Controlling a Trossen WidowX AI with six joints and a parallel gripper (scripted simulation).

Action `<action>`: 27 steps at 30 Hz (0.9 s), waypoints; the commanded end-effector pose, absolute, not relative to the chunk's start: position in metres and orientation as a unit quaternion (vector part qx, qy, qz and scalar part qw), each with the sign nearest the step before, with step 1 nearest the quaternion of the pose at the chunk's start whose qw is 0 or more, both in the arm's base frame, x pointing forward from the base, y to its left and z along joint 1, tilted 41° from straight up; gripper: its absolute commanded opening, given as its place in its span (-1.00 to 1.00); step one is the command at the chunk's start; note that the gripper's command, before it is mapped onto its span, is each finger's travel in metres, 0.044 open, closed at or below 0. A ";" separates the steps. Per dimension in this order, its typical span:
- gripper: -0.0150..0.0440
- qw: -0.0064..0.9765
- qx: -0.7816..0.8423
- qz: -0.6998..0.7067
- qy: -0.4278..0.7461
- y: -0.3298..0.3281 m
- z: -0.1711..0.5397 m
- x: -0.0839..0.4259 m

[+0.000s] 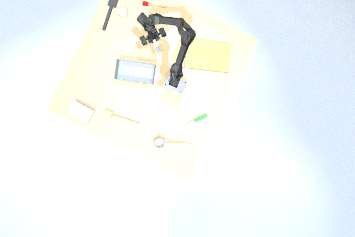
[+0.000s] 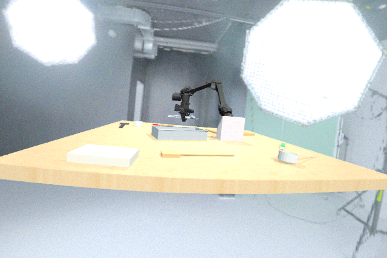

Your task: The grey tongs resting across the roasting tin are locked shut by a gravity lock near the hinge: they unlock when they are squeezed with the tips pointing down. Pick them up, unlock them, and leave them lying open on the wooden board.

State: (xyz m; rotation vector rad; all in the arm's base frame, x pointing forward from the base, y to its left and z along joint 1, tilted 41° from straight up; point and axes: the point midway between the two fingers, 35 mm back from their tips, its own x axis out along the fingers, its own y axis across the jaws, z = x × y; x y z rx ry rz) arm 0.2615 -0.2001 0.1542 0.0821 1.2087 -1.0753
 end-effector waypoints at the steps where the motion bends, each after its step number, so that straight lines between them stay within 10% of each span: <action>1: -1.00 0.692 0.011 -0.471 0.547 -0.211 0.168 0.244; 27: -1.00 0.683 -0.045 -0.416 0.598 -0.252 0.193 0.180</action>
